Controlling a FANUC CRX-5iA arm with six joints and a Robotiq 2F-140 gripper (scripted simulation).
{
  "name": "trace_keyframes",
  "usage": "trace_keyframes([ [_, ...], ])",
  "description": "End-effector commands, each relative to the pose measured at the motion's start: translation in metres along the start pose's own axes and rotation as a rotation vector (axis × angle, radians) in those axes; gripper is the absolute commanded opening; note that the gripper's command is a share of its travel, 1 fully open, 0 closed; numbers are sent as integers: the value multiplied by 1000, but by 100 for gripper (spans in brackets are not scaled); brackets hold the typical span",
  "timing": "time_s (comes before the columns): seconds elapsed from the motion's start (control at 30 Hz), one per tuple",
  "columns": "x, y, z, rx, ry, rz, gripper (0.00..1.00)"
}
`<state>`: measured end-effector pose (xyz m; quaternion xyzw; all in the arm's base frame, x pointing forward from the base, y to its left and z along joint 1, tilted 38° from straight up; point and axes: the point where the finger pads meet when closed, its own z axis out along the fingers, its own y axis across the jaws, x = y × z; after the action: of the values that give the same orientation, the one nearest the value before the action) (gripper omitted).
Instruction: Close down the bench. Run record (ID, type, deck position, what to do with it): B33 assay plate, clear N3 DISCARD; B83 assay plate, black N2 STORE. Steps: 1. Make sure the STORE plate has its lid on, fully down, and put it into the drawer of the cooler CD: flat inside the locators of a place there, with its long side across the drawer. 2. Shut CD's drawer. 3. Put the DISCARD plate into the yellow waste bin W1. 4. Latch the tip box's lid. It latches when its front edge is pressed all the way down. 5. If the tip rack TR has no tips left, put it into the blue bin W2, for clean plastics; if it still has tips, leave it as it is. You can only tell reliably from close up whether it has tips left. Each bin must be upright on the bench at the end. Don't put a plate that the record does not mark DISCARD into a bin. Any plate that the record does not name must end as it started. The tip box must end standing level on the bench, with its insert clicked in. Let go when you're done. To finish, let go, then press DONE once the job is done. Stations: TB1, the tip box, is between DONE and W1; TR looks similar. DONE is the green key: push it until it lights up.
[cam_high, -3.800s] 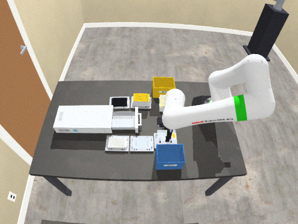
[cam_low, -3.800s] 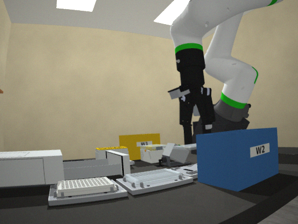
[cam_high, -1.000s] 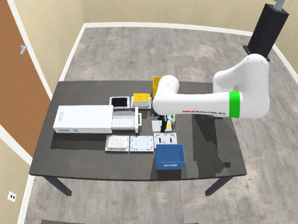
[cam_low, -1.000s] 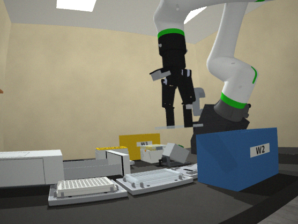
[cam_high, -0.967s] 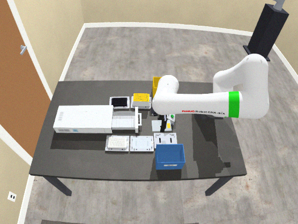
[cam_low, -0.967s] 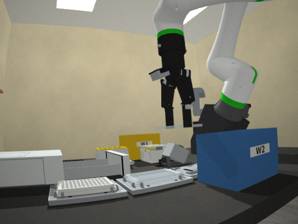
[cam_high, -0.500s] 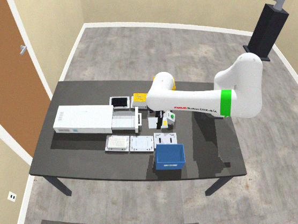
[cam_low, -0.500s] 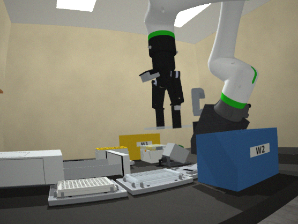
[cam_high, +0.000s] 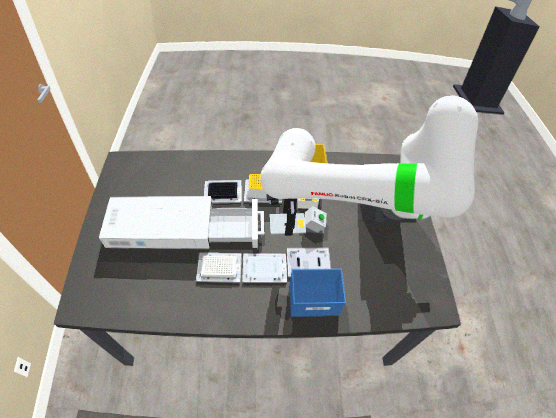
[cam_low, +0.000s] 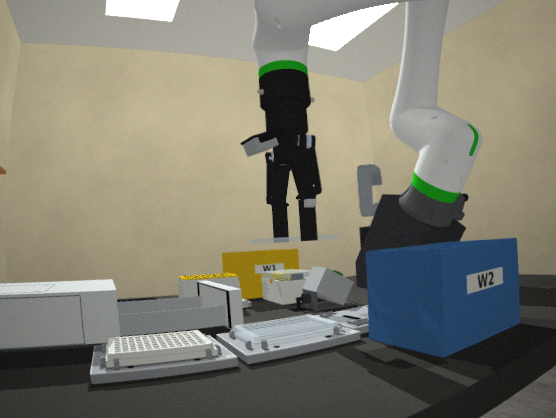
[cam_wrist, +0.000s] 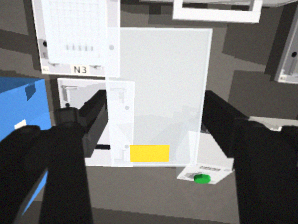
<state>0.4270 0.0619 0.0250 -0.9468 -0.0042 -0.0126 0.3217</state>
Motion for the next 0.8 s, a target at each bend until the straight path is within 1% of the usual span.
trace_keyframes([
  [0.0, 9, 9, -1, 0, 1, 0, 10],
  [0.77, 43, 46, -1, 0, 1, 0, 10],
])
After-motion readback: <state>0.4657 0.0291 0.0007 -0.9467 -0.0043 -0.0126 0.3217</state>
